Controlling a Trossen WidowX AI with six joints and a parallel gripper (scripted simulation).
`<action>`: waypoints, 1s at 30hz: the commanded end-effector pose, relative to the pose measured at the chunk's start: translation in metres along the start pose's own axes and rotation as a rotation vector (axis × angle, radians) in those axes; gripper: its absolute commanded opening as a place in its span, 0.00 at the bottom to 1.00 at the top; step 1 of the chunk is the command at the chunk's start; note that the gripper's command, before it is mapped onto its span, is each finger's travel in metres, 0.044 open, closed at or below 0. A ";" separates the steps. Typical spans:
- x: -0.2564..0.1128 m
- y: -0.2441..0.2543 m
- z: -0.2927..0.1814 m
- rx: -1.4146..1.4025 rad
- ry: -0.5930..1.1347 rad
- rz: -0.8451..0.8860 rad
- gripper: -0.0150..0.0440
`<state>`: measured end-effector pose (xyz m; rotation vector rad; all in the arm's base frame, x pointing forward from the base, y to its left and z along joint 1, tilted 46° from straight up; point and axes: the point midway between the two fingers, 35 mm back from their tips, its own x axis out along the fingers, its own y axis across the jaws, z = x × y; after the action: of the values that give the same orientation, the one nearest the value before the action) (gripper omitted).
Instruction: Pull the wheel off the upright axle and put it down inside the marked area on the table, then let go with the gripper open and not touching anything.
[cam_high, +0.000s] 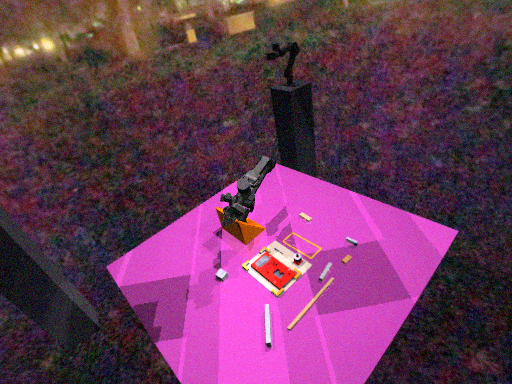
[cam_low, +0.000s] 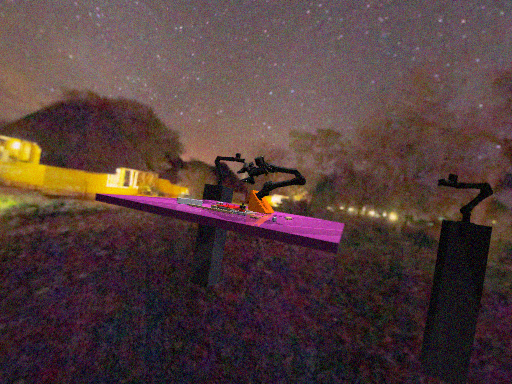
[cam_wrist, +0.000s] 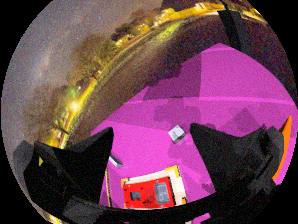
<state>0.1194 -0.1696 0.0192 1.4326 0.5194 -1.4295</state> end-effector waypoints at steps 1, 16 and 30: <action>0.000 0.001 -0.001 -0.004 0.007 -0.001 0.89; -0.020 0.106 -0.134 -0.332 0.623 -0.122 0.76; -0.049 0.129 -0.279 -0.463 1.068 -0.451 0.76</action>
<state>0.3435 0.0050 0.0530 1.6381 1.6778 -0.6677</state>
